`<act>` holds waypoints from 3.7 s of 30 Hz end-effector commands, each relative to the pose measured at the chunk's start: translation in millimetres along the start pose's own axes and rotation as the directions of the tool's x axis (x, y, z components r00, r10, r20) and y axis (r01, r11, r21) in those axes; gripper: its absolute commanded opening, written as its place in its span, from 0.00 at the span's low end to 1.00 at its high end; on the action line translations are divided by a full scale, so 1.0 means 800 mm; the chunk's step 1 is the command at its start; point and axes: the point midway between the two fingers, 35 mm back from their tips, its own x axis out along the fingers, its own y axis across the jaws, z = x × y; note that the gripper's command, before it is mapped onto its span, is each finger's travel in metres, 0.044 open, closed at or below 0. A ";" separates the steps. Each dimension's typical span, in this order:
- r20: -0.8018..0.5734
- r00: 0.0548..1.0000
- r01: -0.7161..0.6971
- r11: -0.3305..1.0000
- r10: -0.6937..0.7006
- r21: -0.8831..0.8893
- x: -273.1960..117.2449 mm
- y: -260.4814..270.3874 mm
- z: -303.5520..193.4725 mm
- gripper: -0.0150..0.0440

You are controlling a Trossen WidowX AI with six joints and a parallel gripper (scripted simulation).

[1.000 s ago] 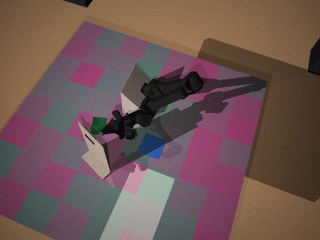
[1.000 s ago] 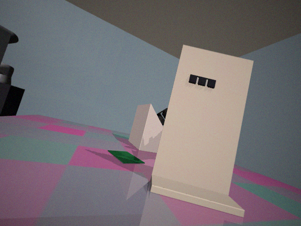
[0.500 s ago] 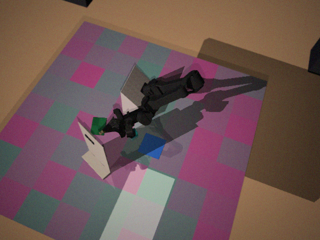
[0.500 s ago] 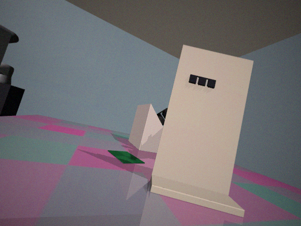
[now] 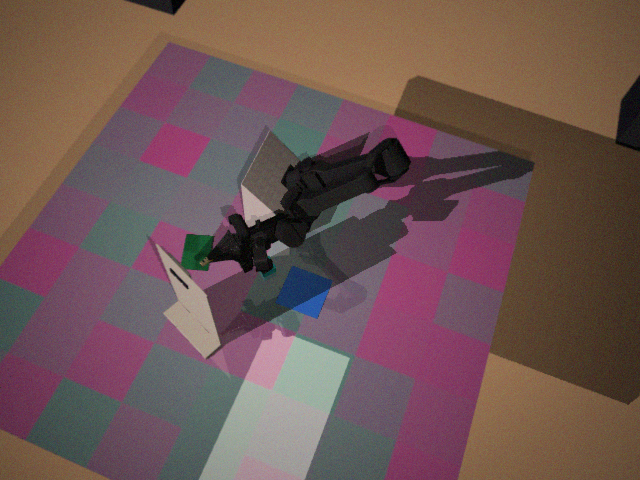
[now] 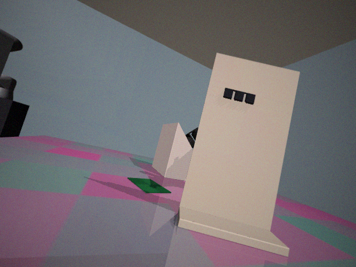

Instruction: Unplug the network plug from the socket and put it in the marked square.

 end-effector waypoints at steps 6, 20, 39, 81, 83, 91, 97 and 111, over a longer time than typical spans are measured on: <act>0.009 1.000 0.005 1.000 -0.005 -0.001 -0.007 -0.002 -0.001 0.25; 0.003 1.000 0.002 1.000 -0.002 0.000 -0.013 -0.024 0.001 0.25; 0.008 1.000 0.005 1.000 -0.005 -0.003 -0.039 -0.078 0.011 0.25; 0.436 0.421 -0.209 0.553 0.795 -0.806 -0.137 0.136 0.073 0.25; 0.453 0.370 -0.182 0.541 0.811 -0.821 -0.147 0.142 0.076 0.25; 0.516 0.162 -0.061 0.531 0.841 -0.845 -0.186 0.159 0.083 0.25; 0.561 0.007 0.028 0.561 0.828 -0.828 -0.216 0.166 0.088 0.25; 0.568 -0.031 0.049 0.568 0.823 -0.821 -0.221 0.174 0.089 0.25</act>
